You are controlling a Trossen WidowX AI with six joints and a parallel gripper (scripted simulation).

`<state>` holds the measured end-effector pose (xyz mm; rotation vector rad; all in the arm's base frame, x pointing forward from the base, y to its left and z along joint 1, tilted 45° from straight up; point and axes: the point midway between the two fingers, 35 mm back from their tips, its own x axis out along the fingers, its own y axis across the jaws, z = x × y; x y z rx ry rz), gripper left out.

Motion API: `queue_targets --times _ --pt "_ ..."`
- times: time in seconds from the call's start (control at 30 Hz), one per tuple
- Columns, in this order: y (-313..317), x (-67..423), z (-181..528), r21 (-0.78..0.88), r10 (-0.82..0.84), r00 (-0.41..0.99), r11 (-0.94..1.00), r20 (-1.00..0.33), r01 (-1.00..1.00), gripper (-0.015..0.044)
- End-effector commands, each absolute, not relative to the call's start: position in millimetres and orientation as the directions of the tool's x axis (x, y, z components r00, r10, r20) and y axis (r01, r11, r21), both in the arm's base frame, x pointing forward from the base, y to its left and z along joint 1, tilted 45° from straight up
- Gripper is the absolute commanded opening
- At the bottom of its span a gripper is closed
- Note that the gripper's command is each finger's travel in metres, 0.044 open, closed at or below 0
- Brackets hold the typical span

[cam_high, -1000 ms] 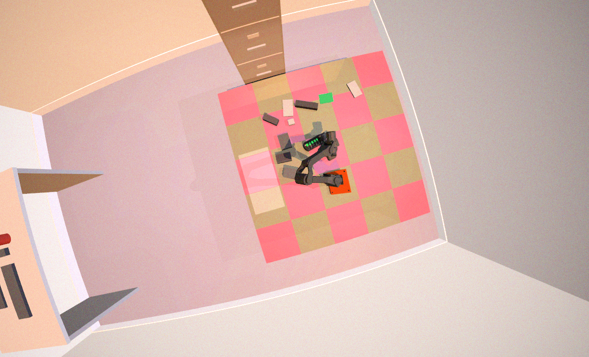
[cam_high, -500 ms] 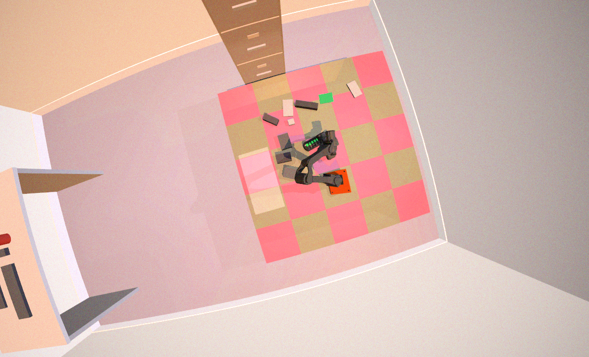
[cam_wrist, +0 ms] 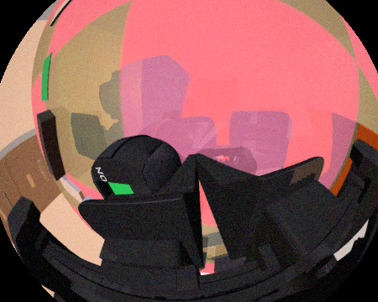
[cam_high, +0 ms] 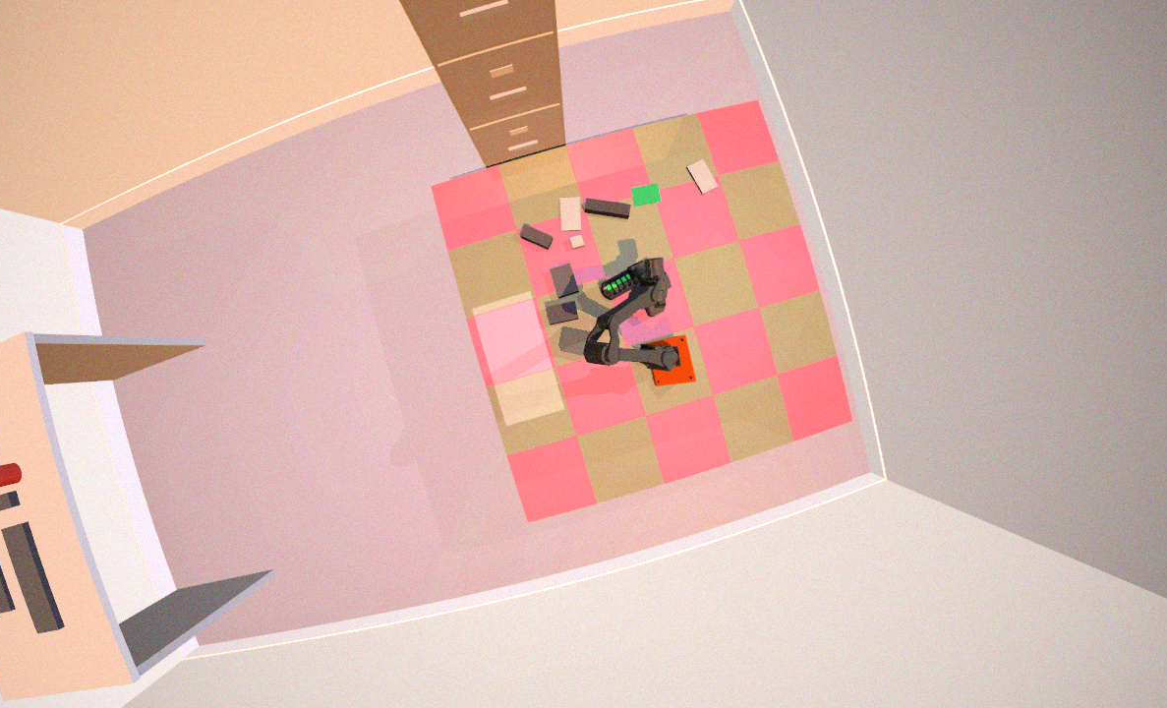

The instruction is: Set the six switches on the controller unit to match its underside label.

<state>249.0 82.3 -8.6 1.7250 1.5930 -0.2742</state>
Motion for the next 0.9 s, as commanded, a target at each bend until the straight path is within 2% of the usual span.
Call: queue_targets --times 0.0,0.53,0.57,0.73,0.87 --pt "85 264 -5 0.404 0.758 0.212 0.074 -0.617 0.912 0.0" --pt "91 284 0 0.405 0.758 0.212 0.074 -0.617 0.911 0.0" --pt "83 266 -5 0.368 0.755 0.2 0.058 -0.624 0.928 0.0" --pt "45 246 22 0.397 0.755 0.209 0.074 -0.621 0.915 0.0" --pt "40 242 27 0.403 0.757 0.211 0.075 -0.619 0.912 0.0"
